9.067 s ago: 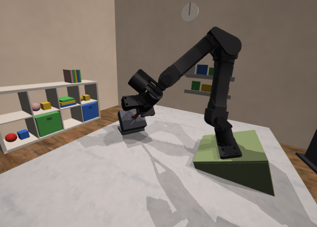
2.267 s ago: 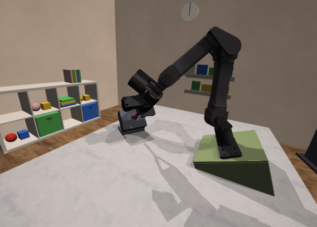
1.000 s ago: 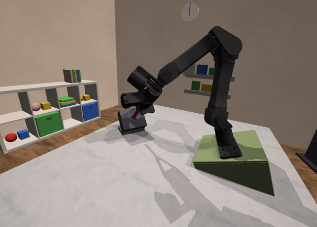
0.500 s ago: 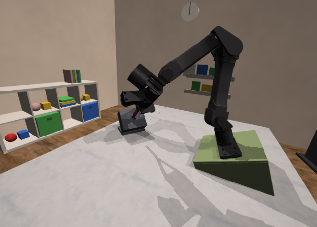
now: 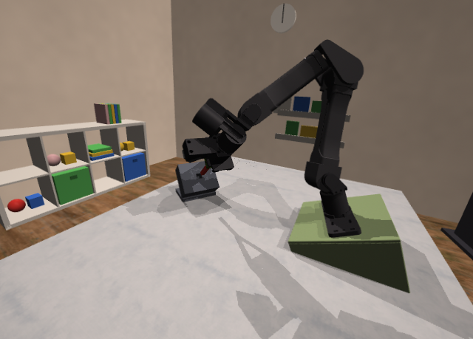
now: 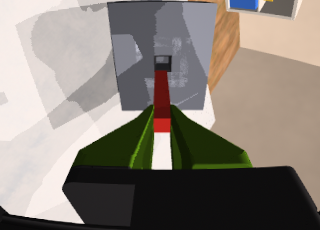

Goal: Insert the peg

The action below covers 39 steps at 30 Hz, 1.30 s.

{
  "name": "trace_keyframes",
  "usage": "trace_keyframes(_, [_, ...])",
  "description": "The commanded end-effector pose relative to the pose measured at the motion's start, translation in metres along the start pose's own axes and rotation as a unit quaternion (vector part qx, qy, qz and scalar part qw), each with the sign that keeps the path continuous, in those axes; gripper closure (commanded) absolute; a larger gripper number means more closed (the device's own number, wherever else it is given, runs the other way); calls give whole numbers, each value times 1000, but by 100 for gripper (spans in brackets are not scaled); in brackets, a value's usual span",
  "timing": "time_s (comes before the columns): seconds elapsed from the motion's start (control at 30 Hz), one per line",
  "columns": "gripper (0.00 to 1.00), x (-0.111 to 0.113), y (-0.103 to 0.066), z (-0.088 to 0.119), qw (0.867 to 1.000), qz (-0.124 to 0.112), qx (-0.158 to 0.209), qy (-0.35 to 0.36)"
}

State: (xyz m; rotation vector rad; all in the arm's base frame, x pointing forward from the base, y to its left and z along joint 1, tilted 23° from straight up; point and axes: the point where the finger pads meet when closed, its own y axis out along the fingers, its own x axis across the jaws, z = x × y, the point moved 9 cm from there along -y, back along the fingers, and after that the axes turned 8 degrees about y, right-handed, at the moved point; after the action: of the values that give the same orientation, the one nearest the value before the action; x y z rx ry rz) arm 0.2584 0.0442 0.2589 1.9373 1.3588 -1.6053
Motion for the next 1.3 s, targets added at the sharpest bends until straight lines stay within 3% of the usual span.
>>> trace_keyframes(0.0, [100, 1, -4, 3, 1000, 0, 1, 1])
trace_keyframes(0.97, [100, -10, -3, -10, 1000, 1, 1, 1])
trace_keyframes(1.27, [100, -10, 7, -10, 1000, 1, 1, 1])
